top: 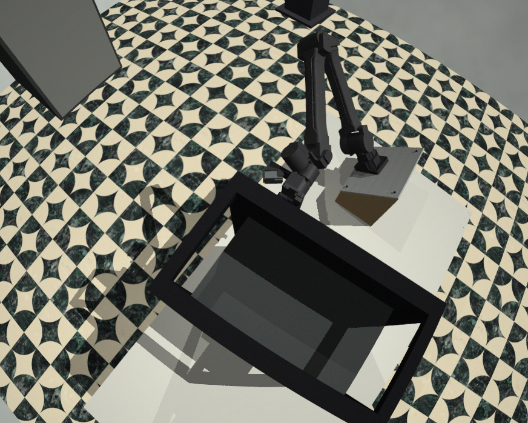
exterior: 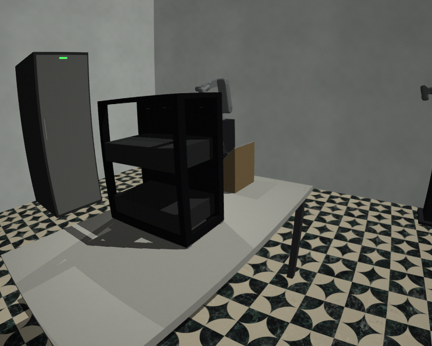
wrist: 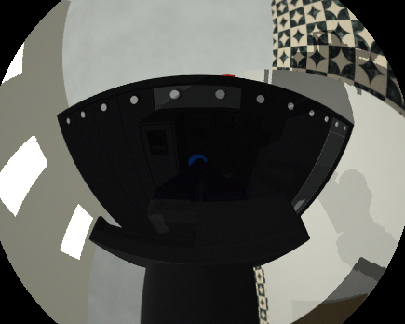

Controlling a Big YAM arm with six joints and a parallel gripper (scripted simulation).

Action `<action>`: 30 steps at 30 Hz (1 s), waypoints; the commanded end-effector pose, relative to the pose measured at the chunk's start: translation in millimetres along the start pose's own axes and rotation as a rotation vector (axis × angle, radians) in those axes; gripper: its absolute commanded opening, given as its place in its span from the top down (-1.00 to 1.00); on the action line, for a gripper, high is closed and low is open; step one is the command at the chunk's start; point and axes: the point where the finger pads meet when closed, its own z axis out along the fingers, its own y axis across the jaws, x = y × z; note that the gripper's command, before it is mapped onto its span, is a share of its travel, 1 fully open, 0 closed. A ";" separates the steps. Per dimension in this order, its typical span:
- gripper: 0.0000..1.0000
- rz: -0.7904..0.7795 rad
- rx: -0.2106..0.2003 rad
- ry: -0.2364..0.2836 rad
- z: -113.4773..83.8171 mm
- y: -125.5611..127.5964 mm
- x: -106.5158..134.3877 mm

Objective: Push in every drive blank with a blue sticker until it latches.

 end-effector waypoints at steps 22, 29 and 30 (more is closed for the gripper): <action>1.00 -0.005 -0.033 -0.022 36.4 23.8 -15.9; 1.00 -0.005 -0.033 -0.022 36.4 23.8 -15.9; 1.00 -0.005 -0.033 -0.022 36.4 23.8 -15.9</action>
